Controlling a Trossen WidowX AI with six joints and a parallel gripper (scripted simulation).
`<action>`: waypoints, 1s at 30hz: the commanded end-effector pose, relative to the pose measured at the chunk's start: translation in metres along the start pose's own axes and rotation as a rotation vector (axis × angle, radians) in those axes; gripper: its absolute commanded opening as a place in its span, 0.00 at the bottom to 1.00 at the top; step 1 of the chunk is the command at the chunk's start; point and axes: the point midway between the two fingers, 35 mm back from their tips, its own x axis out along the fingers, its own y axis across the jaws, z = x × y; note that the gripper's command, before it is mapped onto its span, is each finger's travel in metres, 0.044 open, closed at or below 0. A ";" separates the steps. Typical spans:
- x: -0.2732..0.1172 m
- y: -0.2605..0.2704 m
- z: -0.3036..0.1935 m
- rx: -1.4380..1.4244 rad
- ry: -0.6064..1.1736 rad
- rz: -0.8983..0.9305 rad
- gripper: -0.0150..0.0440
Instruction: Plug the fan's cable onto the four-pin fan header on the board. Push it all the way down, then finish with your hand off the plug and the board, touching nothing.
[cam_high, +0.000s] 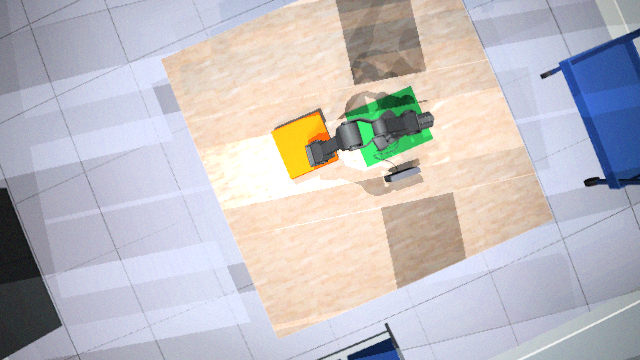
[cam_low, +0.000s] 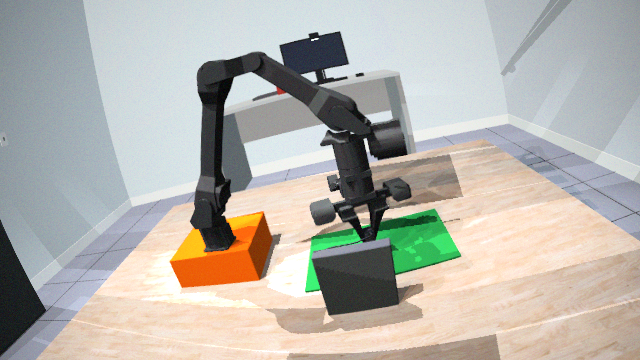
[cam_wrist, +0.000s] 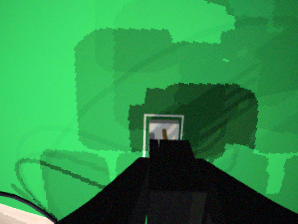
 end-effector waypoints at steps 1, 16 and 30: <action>0.001 0.000 0.000 0.004 0.000 0.000 0.25; 0.004 0.001 0.000 0.003 0.000 0.000 0.25; 0.007 0.001 0.000 0.002 0.000 0.000 0.25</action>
